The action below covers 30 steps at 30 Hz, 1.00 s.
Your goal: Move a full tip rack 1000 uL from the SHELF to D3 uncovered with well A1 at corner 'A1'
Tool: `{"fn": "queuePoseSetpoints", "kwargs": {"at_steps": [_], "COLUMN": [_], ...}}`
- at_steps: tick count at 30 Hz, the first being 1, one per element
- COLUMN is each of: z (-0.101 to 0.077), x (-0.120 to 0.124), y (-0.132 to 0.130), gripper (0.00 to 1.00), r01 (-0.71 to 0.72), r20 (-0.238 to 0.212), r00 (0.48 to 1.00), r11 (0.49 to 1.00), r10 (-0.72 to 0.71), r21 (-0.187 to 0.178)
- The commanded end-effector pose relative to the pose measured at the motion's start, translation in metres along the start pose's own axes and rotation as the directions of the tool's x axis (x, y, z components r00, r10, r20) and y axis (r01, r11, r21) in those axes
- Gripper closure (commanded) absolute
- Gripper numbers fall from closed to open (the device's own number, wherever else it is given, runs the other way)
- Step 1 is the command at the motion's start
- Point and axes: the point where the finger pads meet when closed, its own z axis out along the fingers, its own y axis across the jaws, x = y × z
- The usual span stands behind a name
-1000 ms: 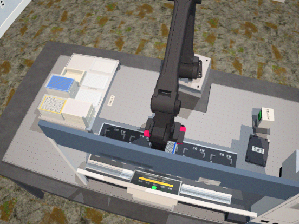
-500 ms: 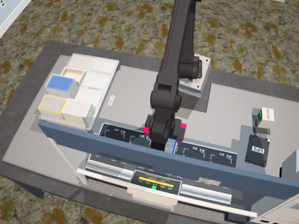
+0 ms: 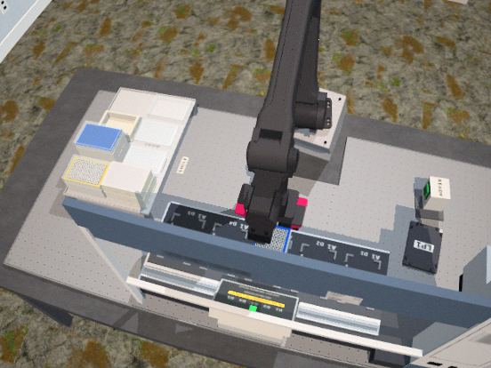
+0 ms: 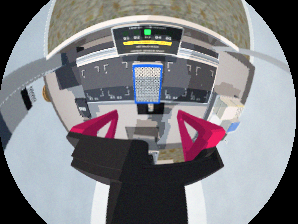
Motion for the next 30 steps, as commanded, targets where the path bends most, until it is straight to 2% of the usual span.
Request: {"fn": "queuePoseSetpoints", "kwargs": {"at_steps": [1, 14, 17, 18, 22, 30], "z": [-0.032, -0.058, -0.059, -0.051, -0.067, -0.082], "x": [-0.022, -0.02, -0.02, -0.022, -0.02, -0.018], "y": [0.002, 0.001, 0.001, 0.002, 0.001, 0.0], "gripper": [0.0, 0.0, 0.0, 0.0, 0.0, 0.0], "r01": [-0.011, -0.012, -0.012, -0.01, -0.012, -0.013], "r20": [0.072, 0.083, 0.081, 0.052, 0.081, 0.084], "r00": [0.997, 0.996, 0.997, 0.999, 0.997, 0.996], "r11": [1.0, 1.0, 1.0, 1.0, 1.0, 1.0], "r10": [0.011, 0.013, 0.013, 0.01, 0.013, 0.014], "r21": [-0.007, -0.006, -0.006, -0.005, -0.008, -0.009]}}
